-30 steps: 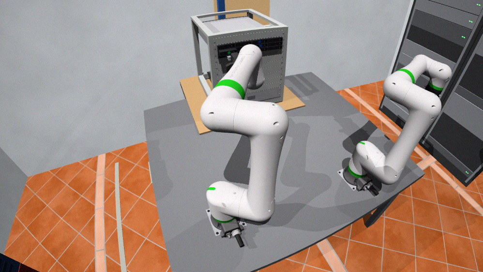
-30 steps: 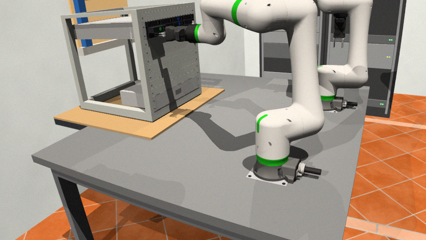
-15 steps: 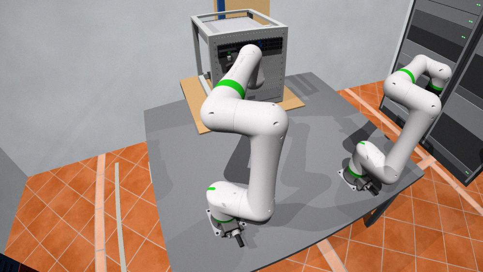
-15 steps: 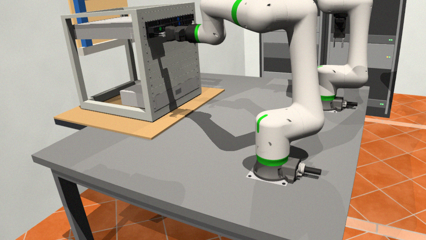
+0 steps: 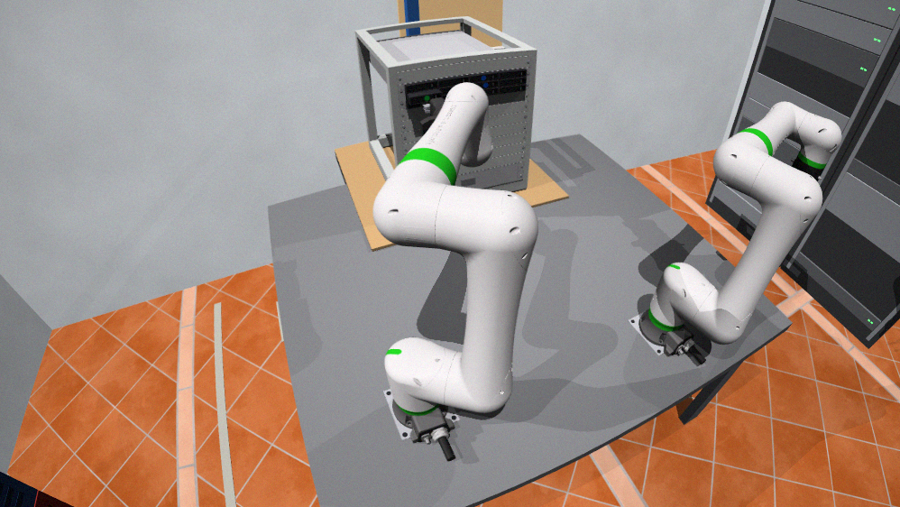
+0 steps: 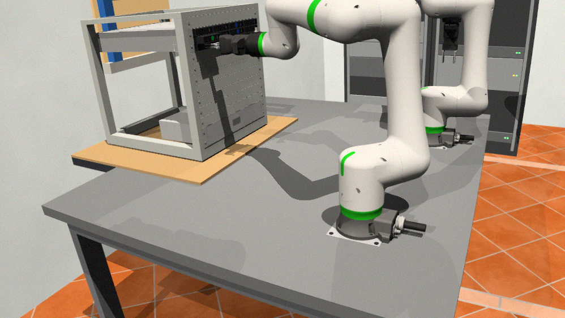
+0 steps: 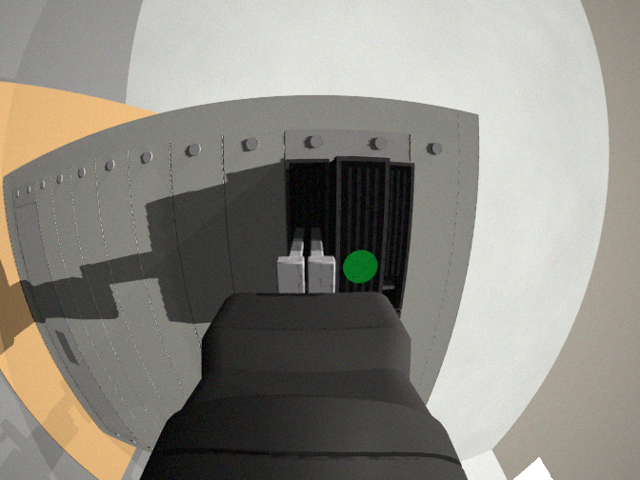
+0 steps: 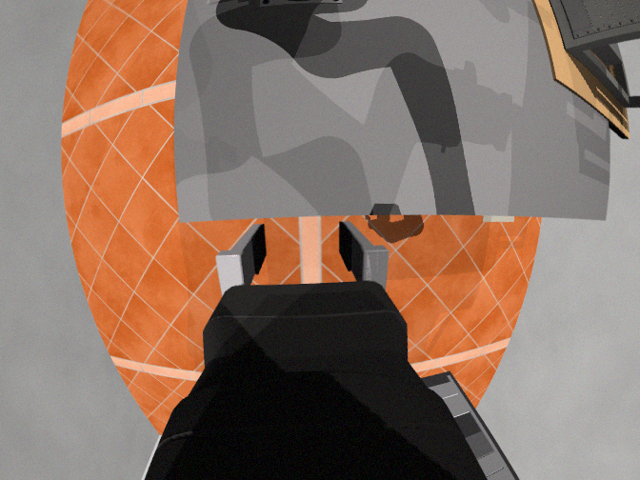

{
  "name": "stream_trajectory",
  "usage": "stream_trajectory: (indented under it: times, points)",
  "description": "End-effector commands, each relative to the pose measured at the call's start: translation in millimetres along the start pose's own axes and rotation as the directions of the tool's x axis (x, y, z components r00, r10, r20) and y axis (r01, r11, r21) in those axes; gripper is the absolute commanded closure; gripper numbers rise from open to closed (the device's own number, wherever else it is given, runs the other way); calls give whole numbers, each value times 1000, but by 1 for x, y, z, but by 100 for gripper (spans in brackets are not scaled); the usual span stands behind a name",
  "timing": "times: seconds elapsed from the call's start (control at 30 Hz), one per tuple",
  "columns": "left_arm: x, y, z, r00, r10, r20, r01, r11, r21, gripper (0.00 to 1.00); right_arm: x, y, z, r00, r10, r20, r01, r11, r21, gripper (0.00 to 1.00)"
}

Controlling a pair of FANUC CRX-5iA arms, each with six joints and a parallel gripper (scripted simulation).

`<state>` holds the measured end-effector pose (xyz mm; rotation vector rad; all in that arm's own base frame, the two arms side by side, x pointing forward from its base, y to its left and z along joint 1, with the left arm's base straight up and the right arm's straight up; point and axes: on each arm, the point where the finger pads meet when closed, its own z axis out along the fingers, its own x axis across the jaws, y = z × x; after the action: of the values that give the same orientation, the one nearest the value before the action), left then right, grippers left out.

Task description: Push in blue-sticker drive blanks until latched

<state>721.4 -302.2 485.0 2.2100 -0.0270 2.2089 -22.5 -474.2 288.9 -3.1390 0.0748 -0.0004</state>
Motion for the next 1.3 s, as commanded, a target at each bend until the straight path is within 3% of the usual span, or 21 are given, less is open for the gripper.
stream_trajectory:
  times: [0.0,0.27,0.83,1.1,1.13,1.27]
  points:
    - [2,0,0,1000,-1,-2,1,1000,0,100,0,0,-1,1000,0,0,0,1000,-2,0]
    - [2,0,-8,1000,-1,-2,1,1000,0,100,0,0,-1,1000,0,0,0,1000,-2,0]
    - [1,0,-85,1000,-1,-2,1,1000,0,100,0,0,-1,1000,0,0,0,1000,-2,0]
    - [1,0,-98,1000,-1,-2,1,1000,0,100,0,0,-1,1000,0,0,0,1000,-2,0]
    - [1,0,-98,1000,-1,-2,1,1000,0,0,0,0,-1,1000,0,0,0,1000,-2,0]
    - [1,0,-98,1000,-1,-2,1,1000,0,0,0,0,-1,1000,0,0,0,1000,-2,0]
